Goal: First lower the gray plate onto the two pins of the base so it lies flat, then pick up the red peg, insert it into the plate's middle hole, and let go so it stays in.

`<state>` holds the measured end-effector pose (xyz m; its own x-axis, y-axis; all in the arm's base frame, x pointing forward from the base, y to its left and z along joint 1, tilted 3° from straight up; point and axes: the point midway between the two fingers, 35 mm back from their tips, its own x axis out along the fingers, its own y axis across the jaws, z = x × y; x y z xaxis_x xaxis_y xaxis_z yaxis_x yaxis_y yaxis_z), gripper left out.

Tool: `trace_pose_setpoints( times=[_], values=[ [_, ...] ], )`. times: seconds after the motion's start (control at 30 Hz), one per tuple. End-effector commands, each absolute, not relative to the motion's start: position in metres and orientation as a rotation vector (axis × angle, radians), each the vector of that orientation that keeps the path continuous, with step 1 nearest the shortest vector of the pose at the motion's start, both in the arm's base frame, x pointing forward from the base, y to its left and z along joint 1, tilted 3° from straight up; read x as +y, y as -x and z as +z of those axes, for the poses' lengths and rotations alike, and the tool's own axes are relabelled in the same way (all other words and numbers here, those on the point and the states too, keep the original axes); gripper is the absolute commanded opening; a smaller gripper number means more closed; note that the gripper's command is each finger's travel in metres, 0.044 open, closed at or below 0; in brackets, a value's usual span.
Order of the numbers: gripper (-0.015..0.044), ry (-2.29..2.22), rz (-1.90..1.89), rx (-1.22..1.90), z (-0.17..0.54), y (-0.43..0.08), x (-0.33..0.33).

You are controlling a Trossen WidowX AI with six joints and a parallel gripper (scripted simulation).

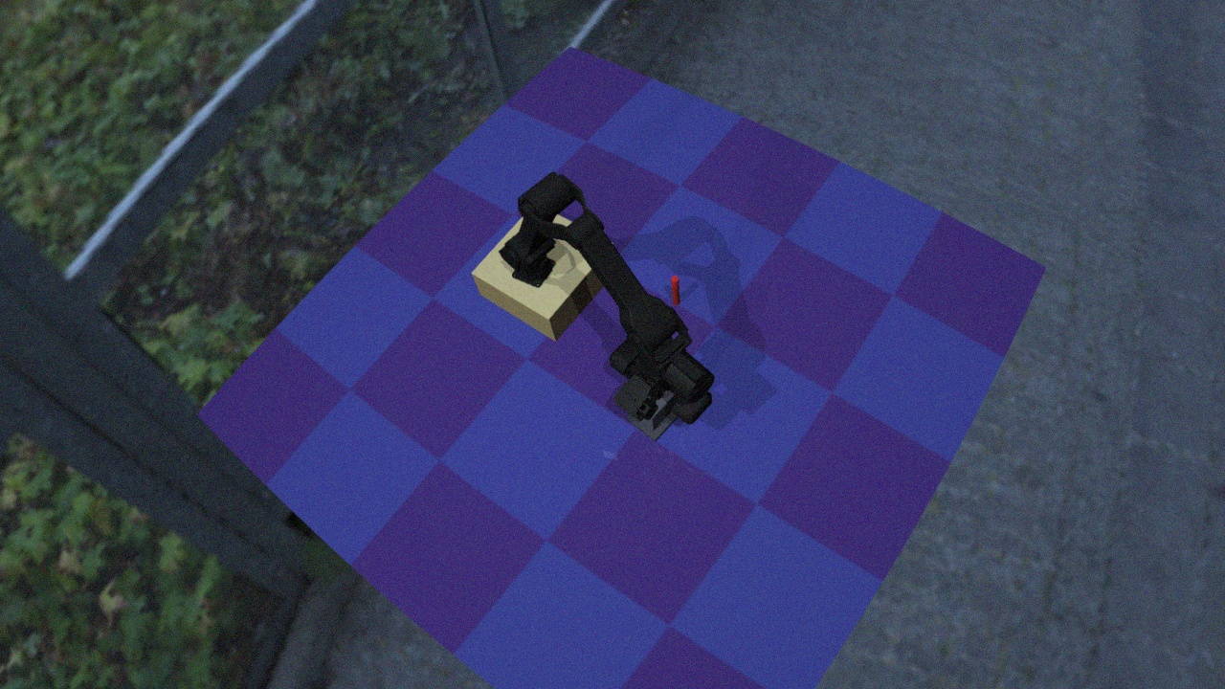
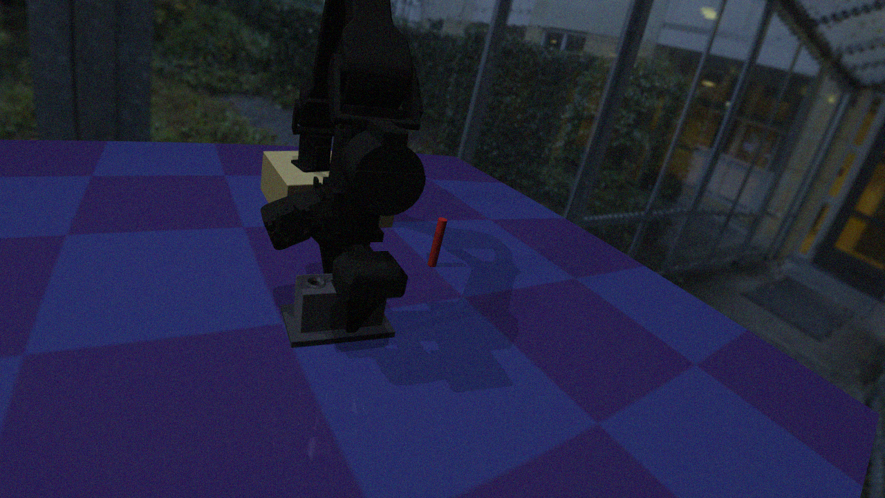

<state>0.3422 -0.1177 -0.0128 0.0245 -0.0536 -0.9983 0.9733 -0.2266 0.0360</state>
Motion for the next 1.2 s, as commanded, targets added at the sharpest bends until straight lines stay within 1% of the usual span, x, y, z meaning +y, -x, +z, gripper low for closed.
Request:
trace_pose_setpoints(
  times=[0.0,0.07,0.2,0.27,0.5,0.57,0.7,0.93,1.03,1.17],
  values=[
    [0.044,-1.351,-1.375,1.031,-0.01,-0.343,-0.118],
    [0.044,-1.35,-1.376,1.032,0.011,-0.346,-0.118],
    [0.044,-1.345,-1.378,1.036,0.081,-0.345,-0.114],
    [0.044,-1.344,-1.379,1.037,0.103,-0.342,-0.111],
    [0.044,-1.339,-1.374,1.041,0.106,-0.343,-0.108],
    [0.044,-1.304,-1.337,1.072,0.105,-0.342,-0.086],
    [0.044,-1.189,-1.219,1.163,0.103,-0.329,-0.018],
    [0.044,-0.976,-1.009,1.3,0.096,-0.279,0.076],
    [0.044,-0.908,-0.943,1.337,0.093,-0.259,0.098],
    [0.044,-0.903,-0.939,1.339,0.093,-0.256,0.101]
  ],
)
